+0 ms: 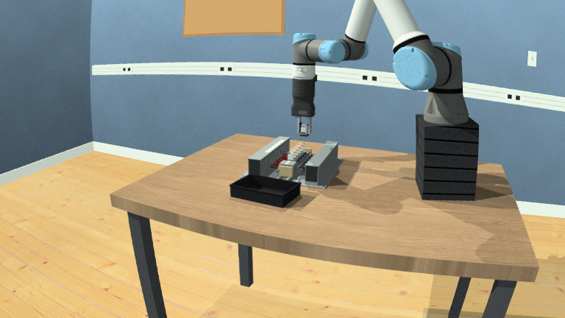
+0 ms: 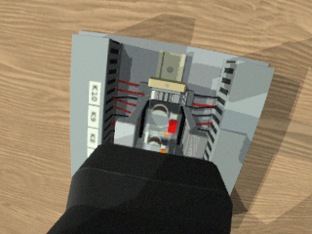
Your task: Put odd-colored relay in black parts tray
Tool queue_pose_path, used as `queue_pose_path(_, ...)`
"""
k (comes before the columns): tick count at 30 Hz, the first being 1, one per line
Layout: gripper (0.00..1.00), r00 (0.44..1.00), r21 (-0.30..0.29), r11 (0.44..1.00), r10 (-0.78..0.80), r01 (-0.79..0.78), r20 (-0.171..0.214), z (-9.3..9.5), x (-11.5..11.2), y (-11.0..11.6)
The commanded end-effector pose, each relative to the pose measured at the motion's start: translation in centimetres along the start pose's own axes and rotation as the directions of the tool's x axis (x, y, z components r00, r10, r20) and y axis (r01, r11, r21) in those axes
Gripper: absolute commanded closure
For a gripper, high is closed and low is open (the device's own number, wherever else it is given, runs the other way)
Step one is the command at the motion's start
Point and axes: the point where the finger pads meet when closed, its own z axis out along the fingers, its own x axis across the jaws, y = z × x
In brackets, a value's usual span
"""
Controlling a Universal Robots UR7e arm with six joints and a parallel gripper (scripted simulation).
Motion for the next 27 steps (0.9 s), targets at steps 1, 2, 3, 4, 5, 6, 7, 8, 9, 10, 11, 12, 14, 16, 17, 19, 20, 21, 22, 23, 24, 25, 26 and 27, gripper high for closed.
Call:
queue_pose_path(1, 1.00, 1.000, 0.001, 1.000, 0.000, 0.000, 0.001, -0.8, -0.1, 0.0)
queue_pose_path(2, 1.00, 1.000, 0.001, 1.000, 0.000, 0.000, 0.001, -0.9, -0.1, 0.0)
queue_pose_path(3, 1.00, 1.000, 0.001, 1.000, 0.000, 0.000, 0.001, -1.1, -0.1, 0.0)
queue_pose_path(4, 1.00, 1.000, 0.001, 1.000, 0.000, 0.000, 0.001, -1.2, -0.1, 0.0)
queue_pose_path(5, 1.00, 1.000, 0.001, 1.000, 0.000, 0.000, 0.001, -1.4, -0.1, 0.0)
queue_pose_path(6, 1.00, 1.000, 0.001, 1.000, 0.000, 0.000, 0.001, -1.5, -0.1, 0.0)
queue_pose_path(7, 1.00, 1.000, 0.001, 1.000, 0.000, 0.000, 0.001, -1.6, -0.1, 0.0)
queue_pose_path(8, 1.00, 1.000, 0.001, 1.000, 0.000, 0.000, 0.001, -1.8, -0.1, 0.0)
queue_pose_path(9, 1.00, 1.000, 0.001, 1.000, 0.000, 0.000, 0.001, -1.8, -0.1, 0.0)
queue_pose_path(10, 1.00, 1.000, 0.001, 1.000, 0.000, 0.000, 0.001, -1.8, -0.1, 0.0)
queue_pose_path(11, 1.00, 1.000, 0.001, 1.000, 0.000, 0.000, 0.001, -1.9, -0.1, 0.0)
queue_pose_path(12, 1.00, 1.000, 0.001, 1.000, 0.000, 0.000, 0.001, -2.0, -0.1, 0.0)
queue_pose_path(14, 1.00, 1.000, 0.001, 1.000, 0.000, 0.000, 0.001, -2.2, -0.1, 0.0)
queue_pose_path(16, 1.00, 1.000, 0.001, 1.000, 0.000, 0.000, 0.001, -2.3, -0.1, 0.0)
queue_pose_path(17, 1.00, 1.000, 0.001, 1.000, 0.000, 0.000, 0.001, -2.4, -0.1, 0.0)
queue_pose_path(19, 1.00, 1.000, 0.001, 1.000, 0.000, 0.000, 0.001, -2.5, -0.1, 0.0)
queue_pose_path(20, 1.00, 1.000, 0.001, 1.000, 0.000, 0.000, 0.001, -2.6, -0.1, 0.0)
queue_pose_path(21, 1.00, 1.000, 0.001, 1.000, 0.000, 0.000, 0.001, -2.6, -0.1, 0.0)
queue_pose_path(22, 1.00, 1.000, 0.001, 1.000, 0.000, 0.000, 0.001, -2.6, -0.1, 0.0)
queue_pose_path(23, 1.00, 1.000, 0.001, 1.000, 0.000, 0.000, 0.001, -2.7, -0.1, 0.0)
queue_pose_path(24, 1.00, 1.000, 0.001, 1.000, 0.000, 0.000, 0.001, -2.7, -0.1, 0.0)
queue_pose_path(25, 1.00, 1.000, 0.001, 1.000, 0.000, 0.000, 0.001, -2.7, -0.1, 0.0)
queue_pose_path(26, 1.00, 1.000, 0.001, 1.000, 0.000, 0.000, 0.001, -2.7, -0.1, 0.0)
queue_pose_path(27, 1.00, 1.000, 0.001, 1.000, 0.000, 0.000, 0.001, -2.7, -0.1, 0.0)
